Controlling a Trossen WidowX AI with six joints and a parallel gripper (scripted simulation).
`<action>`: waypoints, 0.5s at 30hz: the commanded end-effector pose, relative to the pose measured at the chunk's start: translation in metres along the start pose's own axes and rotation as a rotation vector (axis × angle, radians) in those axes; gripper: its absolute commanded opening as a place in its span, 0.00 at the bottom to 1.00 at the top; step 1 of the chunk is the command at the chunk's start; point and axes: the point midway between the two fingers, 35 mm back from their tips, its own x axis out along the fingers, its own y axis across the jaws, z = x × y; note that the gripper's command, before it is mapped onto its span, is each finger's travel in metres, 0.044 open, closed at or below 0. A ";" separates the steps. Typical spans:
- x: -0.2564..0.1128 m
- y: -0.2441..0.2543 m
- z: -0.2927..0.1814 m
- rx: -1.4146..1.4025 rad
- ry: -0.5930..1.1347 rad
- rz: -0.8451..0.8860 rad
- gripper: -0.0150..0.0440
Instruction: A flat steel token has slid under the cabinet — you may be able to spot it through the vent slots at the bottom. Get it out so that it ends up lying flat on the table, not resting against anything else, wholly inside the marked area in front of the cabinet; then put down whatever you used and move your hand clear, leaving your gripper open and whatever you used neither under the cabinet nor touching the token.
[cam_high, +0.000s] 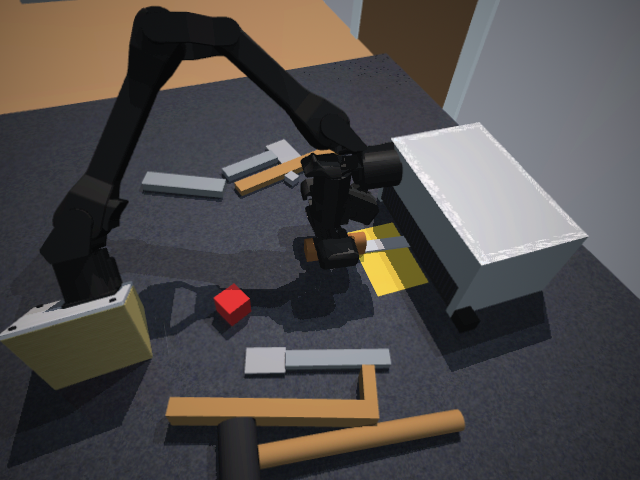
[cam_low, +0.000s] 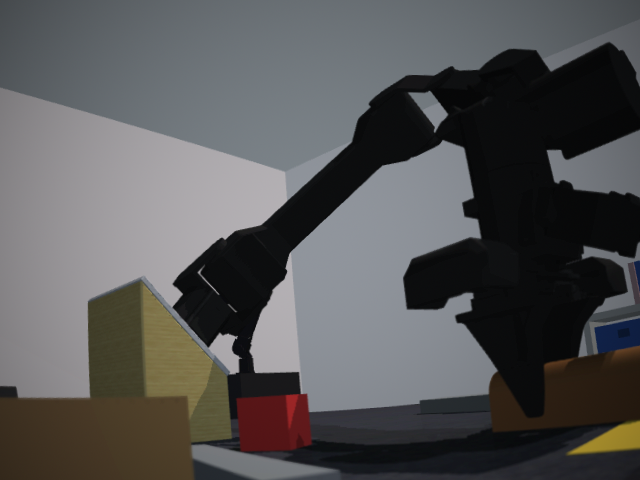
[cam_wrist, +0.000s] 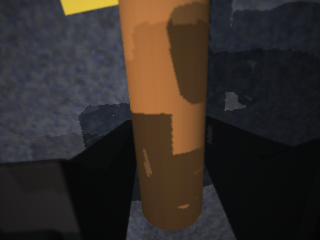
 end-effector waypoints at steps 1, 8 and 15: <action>0.001 0.000 -0.007 0.006 0.004 -0.001 0.25; 0.001 0.000 -0.014 0.007 0.005 -0.001 0.25; 0.001 0.000 -0.020 0.007 0.005 -0.001 0.25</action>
